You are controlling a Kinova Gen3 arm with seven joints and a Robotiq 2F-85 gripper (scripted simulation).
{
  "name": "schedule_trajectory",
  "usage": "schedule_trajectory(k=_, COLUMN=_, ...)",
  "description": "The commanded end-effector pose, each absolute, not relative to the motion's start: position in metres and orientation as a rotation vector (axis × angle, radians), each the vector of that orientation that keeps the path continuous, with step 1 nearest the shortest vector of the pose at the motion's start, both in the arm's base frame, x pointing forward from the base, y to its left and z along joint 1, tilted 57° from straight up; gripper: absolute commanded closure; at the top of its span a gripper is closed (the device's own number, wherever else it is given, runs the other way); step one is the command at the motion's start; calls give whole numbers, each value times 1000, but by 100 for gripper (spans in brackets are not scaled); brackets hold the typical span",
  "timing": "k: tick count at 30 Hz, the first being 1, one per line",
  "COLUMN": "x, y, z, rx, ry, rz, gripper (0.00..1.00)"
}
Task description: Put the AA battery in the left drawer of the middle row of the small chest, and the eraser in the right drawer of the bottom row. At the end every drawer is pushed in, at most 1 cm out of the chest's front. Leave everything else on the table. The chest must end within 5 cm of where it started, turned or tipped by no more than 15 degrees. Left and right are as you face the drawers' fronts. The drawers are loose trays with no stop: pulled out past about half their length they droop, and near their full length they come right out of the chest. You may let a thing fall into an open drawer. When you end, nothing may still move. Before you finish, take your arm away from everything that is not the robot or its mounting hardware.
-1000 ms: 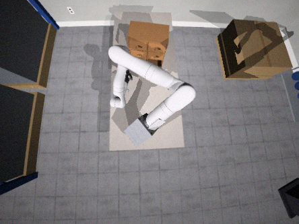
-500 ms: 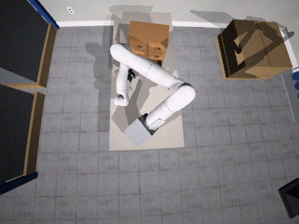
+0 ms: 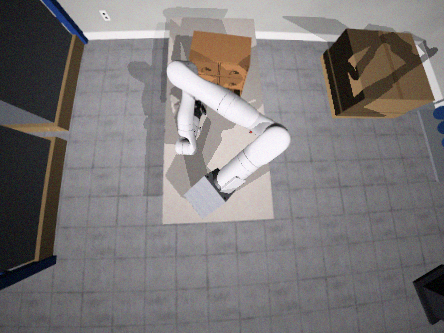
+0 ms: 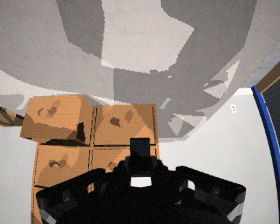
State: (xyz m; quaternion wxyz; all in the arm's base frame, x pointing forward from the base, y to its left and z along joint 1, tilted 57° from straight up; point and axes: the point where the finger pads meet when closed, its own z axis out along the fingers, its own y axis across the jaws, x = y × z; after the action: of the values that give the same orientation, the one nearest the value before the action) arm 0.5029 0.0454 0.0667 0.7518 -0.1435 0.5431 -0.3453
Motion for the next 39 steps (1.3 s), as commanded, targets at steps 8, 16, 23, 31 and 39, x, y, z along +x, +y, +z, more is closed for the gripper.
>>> schedule_trajectory(k=8, x=506, y=34, z=85, rx=-311, ry=1185, rz=-758, gripper=81)
schedule_trajectory(k=16, x=508, y=23, z=101, rx=-311, ry=1185, rz=-758, gripper=81)
schedule_trajectory(k=23, x=510, y=15, z=112, rx=-311, ry=1185, rz=-758, gripper=81)
schedule_trajectory(k=31, x=512, y=4, z=128, rx=-311, ry=1185, rz=-758, gripper=81)
schedule_trajectory(k=39, x=514, y=-4, z=139, rx=-311, ry=1185, rz=-758, gripper=81)
